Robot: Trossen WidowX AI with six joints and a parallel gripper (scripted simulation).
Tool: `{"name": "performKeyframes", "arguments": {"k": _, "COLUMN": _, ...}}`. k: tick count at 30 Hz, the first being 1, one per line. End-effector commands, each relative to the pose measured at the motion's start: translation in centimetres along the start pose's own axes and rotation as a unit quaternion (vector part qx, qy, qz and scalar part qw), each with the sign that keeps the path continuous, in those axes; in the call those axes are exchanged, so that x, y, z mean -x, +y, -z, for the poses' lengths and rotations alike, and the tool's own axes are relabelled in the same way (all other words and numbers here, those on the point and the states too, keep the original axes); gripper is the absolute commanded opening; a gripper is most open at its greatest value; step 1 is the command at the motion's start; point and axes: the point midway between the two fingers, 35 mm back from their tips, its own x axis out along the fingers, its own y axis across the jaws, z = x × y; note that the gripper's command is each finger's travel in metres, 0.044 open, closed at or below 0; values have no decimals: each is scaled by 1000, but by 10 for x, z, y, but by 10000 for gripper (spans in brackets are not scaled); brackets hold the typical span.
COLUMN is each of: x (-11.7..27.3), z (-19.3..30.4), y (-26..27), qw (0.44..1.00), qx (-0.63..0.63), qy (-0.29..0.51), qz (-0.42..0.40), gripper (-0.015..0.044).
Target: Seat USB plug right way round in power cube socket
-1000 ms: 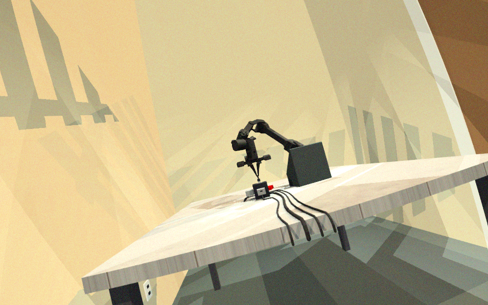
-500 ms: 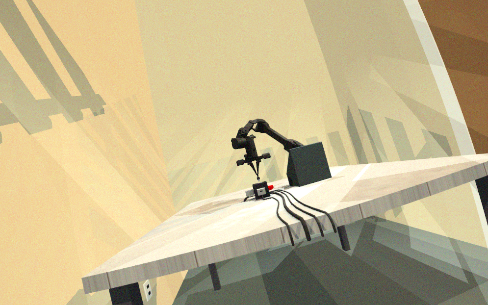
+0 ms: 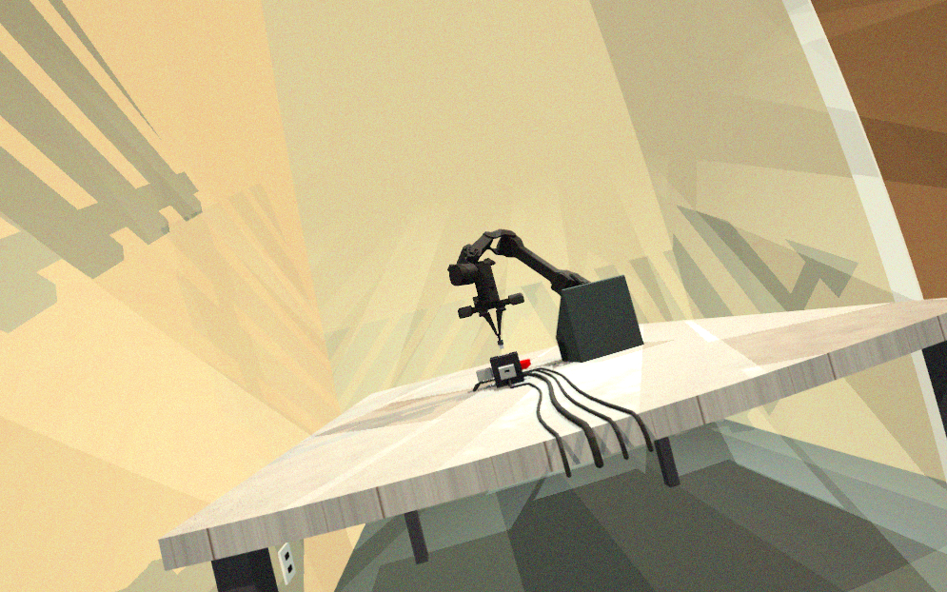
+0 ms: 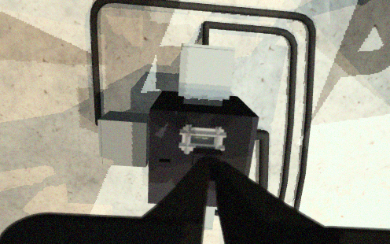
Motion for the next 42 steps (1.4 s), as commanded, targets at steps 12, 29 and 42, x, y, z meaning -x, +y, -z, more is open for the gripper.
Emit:
{"name": "performKeyframes", "arguments": {"k": 12, "x": 5, "z": 0, "y": 1, "qw": 1000, "qx": 18, "qy": 2, "qz": -1, "gripper": 0}}
{"name": "performKeyframes", "arguments": {"k": 29, "x": 4, "z": 0, "y": 1, "qw": 971, "qx": 239, "qy": 1, "qz": -1, "gripper": 0}}
{"name": "performKeyframes", "arguments": {"k": 42, "x": 4, "z": 0, "y": 1, "qw": 916, "qx": 400, "qy": 0, "qz": -1, "gripper": 0}}
